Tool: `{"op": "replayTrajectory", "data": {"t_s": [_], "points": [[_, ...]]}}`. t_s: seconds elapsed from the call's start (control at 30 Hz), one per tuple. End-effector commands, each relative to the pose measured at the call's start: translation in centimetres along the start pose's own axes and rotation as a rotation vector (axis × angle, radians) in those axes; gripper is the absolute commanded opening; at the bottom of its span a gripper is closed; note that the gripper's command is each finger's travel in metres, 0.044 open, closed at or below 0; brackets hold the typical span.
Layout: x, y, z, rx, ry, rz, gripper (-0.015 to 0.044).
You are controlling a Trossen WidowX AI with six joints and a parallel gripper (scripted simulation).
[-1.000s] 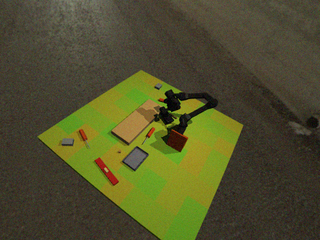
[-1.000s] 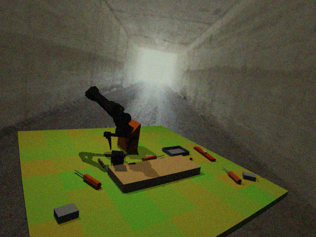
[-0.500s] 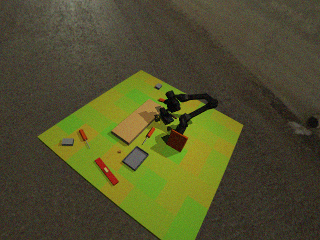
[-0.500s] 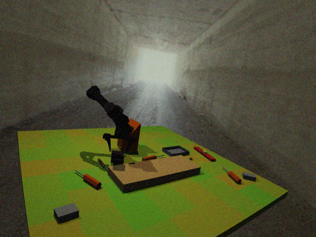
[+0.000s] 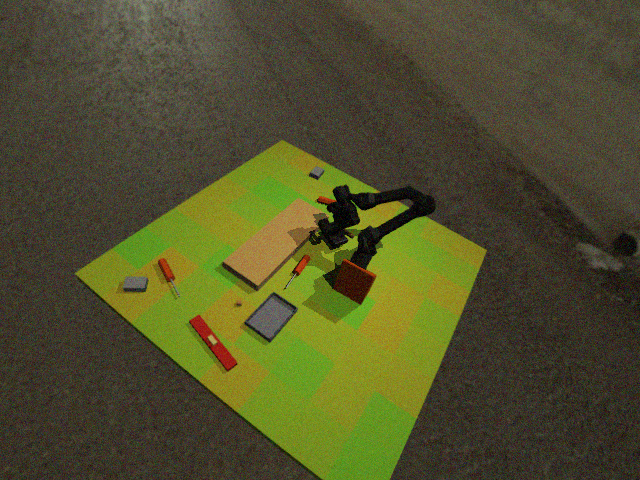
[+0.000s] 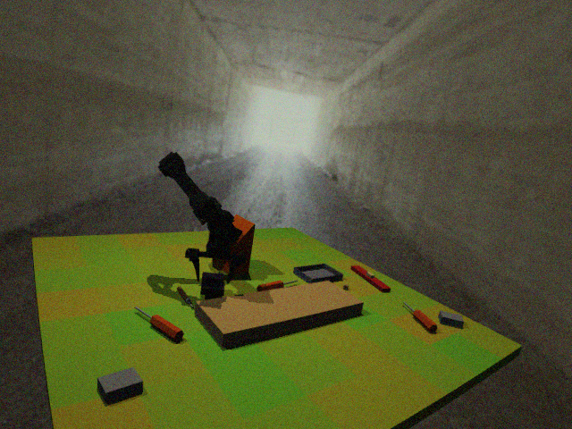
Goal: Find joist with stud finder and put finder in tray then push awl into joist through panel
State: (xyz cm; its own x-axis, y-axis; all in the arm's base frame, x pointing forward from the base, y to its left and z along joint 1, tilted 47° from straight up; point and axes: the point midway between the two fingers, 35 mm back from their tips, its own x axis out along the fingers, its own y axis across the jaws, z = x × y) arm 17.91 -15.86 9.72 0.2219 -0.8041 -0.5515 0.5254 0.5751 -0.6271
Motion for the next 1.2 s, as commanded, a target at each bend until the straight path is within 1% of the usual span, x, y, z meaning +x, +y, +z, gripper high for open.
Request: {"op": "replayTrajectory", "data": {"t_s": [0.0,0.23,0.3,0.73,1.1,1.13,1.17], "points": [[0.61,0.13,-0.34,-0.012,0.005,0.004,0.044],[1.39,-0.04,-0.62,-0.014,0.0,-0.001,0.044],[1.39,-0.04,-0.62,-0.014,0.0,-0.001,0.0387],[1.39,-0.04,-0.62,-0.014,0.0,-0.001,0.0301],[0.6,0.07,-0.36,-0.013,0.003,0.002,0.0012],[0.51,0.08,-0.32,-0.013,0.003,0.002,0.0],[0.41,0.09,-0.29,-0.013,0.003,0.002,0.0]]}}
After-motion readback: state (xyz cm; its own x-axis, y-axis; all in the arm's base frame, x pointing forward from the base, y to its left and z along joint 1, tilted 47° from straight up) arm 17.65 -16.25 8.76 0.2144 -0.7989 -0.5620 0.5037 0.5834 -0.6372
